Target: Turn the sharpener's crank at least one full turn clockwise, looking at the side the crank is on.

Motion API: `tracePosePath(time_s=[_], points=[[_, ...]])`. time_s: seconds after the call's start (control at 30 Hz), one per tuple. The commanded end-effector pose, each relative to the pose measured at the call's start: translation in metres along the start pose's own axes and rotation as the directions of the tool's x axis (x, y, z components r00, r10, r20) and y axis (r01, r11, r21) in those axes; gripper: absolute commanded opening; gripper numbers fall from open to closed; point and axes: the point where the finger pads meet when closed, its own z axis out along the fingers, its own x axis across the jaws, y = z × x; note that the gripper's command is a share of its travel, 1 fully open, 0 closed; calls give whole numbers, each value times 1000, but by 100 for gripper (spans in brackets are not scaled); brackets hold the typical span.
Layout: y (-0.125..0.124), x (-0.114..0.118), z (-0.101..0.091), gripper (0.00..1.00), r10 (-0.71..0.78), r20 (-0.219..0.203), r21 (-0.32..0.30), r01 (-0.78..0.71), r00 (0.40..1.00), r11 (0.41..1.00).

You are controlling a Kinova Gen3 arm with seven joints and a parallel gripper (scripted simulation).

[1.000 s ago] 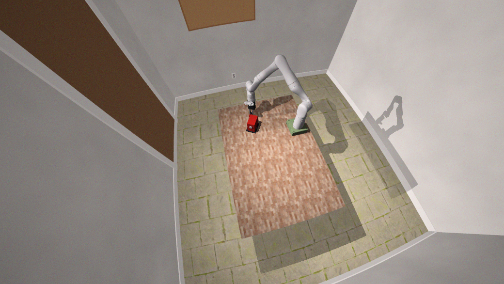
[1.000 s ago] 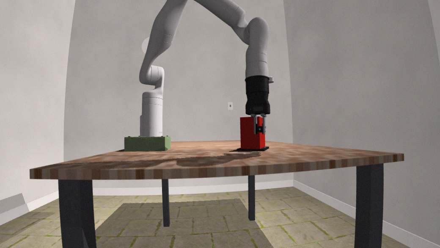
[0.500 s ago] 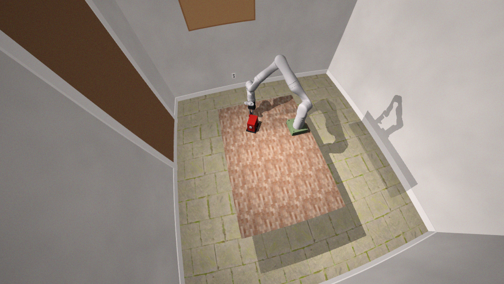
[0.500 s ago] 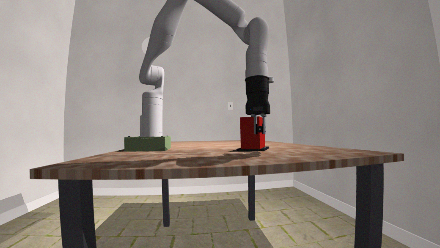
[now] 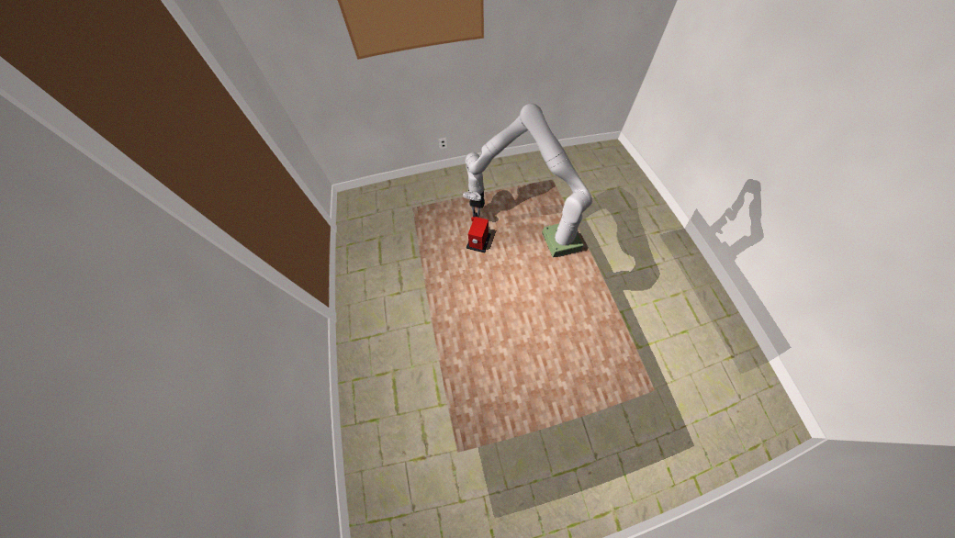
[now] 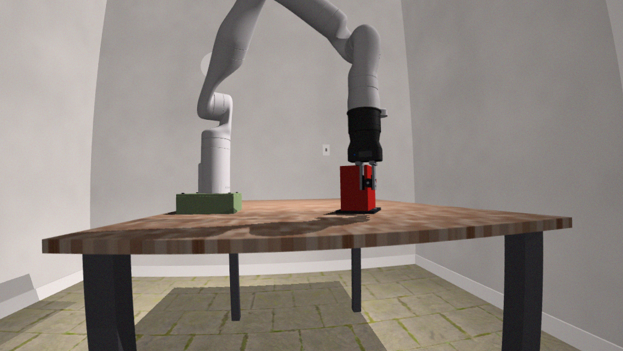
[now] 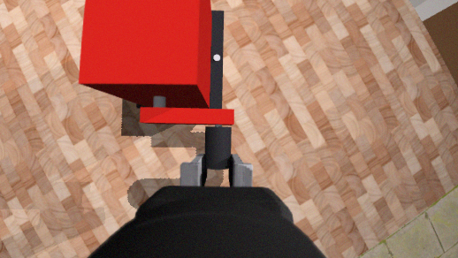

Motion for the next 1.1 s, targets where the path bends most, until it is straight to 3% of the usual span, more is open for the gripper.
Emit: tracePosePath(time_s=[0.0,0.43,1.07], points=[[0,4,2,0,4,-9,1,-4,1000,1000],[-1,0,14,0,1,-6,1,-1,1000,1000],[-1,-26,44,0,0,-6,1,0,1000,1000]])
